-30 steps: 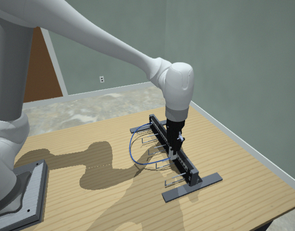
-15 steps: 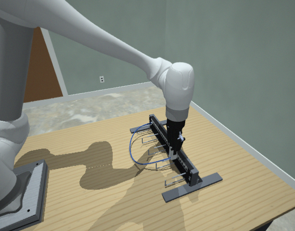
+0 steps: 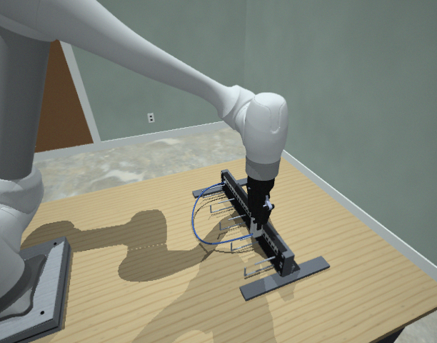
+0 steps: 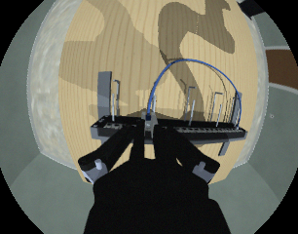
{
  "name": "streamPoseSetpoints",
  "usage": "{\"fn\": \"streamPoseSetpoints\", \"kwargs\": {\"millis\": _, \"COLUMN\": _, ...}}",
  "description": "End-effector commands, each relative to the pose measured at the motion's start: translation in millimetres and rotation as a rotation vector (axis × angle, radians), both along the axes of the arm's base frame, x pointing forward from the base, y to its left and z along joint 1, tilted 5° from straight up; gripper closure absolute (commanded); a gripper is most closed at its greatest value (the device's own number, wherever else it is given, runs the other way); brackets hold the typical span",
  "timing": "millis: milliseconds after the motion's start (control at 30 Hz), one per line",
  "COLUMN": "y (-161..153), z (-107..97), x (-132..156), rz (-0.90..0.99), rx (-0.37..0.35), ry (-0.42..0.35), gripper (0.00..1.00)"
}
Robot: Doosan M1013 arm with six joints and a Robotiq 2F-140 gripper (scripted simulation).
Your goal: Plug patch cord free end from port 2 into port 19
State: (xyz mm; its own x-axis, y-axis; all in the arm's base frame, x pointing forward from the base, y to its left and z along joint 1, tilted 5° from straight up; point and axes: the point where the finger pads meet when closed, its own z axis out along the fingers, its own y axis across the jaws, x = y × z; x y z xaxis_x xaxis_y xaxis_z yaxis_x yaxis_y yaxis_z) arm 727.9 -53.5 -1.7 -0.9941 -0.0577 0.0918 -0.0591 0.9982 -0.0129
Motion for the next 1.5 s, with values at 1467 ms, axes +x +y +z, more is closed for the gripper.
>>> {"fn": "streamPoseSetpoints", "kwargs": {"millis": 1467, "y": 0.3, "z": 0.0, "x": 4.3, "rz": 0.0, "rx": 0.0, "ry": 0.002, "gripper": 1.0}}
